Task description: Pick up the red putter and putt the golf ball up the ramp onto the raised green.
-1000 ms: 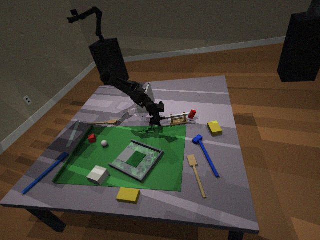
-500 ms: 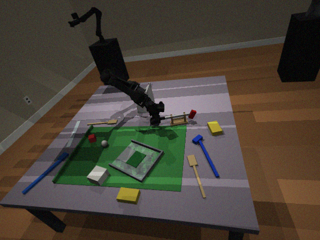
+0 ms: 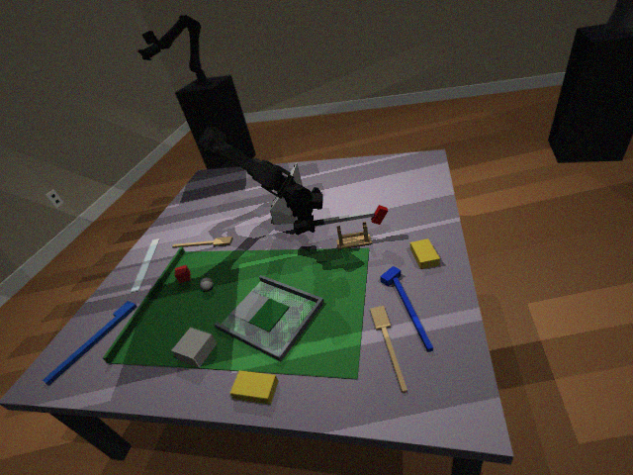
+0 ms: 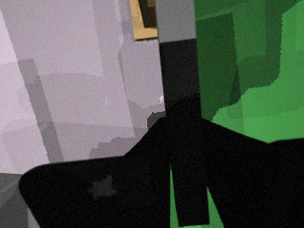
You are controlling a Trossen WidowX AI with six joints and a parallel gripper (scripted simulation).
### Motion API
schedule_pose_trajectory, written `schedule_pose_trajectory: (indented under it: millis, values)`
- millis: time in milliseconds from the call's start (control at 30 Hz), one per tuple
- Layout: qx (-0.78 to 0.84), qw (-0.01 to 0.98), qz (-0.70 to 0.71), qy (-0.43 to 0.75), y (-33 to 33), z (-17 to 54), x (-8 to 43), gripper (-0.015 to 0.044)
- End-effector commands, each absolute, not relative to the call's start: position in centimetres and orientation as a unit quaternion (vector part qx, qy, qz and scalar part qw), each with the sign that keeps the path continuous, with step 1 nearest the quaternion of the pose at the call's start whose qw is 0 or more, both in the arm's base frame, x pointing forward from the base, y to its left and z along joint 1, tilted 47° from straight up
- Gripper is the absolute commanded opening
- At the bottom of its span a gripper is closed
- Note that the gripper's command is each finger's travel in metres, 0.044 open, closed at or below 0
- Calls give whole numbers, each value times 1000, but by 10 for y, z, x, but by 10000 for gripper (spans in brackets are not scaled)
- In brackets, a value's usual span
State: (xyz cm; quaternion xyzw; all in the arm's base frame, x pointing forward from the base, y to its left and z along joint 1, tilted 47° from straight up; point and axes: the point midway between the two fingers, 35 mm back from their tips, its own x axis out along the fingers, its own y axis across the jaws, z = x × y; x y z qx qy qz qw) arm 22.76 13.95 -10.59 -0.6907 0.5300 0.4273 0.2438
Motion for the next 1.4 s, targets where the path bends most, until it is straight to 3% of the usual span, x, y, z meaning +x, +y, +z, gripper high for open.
schedule_pose_trajectory:
  millis: [0, 233, 800, 1367]
  values:
    - [-689, 251, 431, 526, 165, -83, 221, 0]
    - [-691, 257, 420, 529, 166, -75, 222, 0]
    - [-578, 484, 182, 631, 110, 8, 254, 0]
    - [-397, 651, -82, 642, 38, 86, 254, 0]
